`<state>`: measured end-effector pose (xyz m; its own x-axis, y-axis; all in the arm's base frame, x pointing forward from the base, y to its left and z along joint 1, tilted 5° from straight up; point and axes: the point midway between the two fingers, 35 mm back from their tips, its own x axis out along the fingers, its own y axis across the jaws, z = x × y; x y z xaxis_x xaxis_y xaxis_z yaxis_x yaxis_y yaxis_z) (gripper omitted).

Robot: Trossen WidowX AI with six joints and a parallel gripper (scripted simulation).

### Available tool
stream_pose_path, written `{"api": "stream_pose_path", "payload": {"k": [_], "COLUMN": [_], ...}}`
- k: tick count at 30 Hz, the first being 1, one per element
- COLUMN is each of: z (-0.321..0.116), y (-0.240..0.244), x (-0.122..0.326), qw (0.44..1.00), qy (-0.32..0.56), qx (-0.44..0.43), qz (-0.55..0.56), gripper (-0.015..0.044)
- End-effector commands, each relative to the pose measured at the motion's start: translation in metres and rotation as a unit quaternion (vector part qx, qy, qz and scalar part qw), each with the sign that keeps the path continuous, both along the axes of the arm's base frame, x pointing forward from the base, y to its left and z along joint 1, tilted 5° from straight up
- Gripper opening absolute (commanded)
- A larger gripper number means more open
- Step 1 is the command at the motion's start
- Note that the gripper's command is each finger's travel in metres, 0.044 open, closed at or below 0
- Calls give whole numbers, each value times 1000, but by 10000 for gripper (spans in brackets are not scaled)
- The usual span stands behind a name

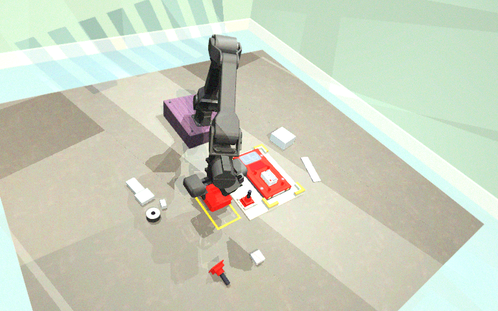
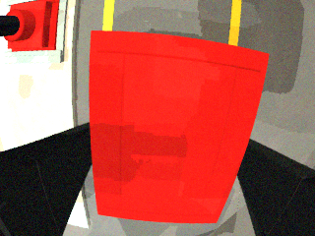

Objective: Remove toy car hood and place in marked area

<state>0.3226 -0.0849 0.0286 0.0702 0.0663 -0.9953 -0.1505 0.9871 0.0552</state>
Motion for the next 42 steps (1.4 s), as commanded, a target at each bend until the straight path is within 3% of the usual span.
{"api": "stream_pose_path", "payload": {"k": [1, 42], "z": [-3, -23], "y": [1, 3], "x": [0, 1], "qw": [1000, 1000], "qy": [0, 0], "qx": [2, 3], "qz": [-2, -2], "gripper": [0, 0]}}
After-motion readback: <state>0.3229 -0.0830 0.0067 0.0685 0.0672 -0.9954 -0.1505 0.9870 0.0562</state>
